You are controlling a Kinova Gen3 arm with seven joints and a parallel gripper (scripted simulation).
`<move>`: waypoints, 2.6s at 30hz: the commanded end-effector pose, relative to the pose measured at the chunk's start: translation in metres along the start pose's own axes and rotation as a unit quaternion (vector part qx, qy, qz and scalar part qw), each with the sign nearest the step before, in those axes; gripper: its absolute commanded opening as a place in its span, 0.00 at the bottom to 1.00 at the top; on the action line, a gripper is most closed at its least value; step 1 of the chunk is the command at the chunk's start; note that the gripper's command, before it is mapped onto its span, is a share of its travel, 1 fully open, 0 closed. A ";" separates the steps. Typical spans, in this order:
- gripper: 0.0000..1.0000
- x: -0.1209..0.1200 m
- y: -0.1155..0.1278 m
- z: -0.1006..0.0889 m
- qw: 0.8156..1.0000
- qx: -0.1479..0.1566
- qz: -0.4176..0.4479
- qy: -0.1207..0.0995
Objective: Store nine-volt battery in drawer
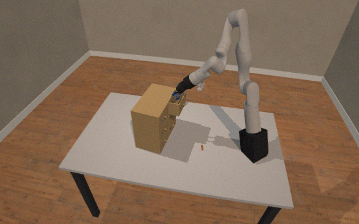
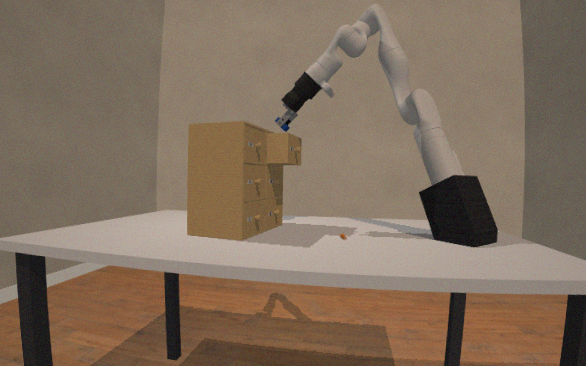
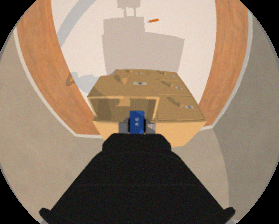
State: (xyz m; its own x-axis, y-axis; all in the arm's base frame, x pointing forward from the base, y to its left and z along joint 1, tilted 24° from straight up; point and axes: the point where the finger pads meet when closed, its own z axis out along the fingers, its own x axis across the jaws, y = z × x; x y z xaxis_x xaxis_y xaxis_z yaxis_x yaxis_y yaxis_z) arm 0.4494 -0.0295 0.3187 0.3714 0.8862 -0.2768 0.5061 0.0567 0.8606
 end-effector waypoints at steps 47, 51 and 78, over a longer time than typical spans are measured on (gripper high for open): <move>1.00 0.000 -0.002 -0.003 1.000 -0.001 0.000 0.000; 1.00 0.000 -0.008 -0.010 1.000 -0.001 0.000 0.000; 1.00 0.000 -0.086 -0.099 1.000 -0.001 0.000 0.000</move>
State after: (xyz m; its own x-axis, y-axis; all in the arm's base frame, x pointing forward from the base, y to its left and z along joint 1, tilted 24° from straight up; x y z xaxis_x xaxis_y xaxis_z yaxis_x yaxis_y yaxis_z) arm 0.3329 0.0034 0.2889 0.3918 0.8794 -0.2704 0.5044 0.0404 0.8625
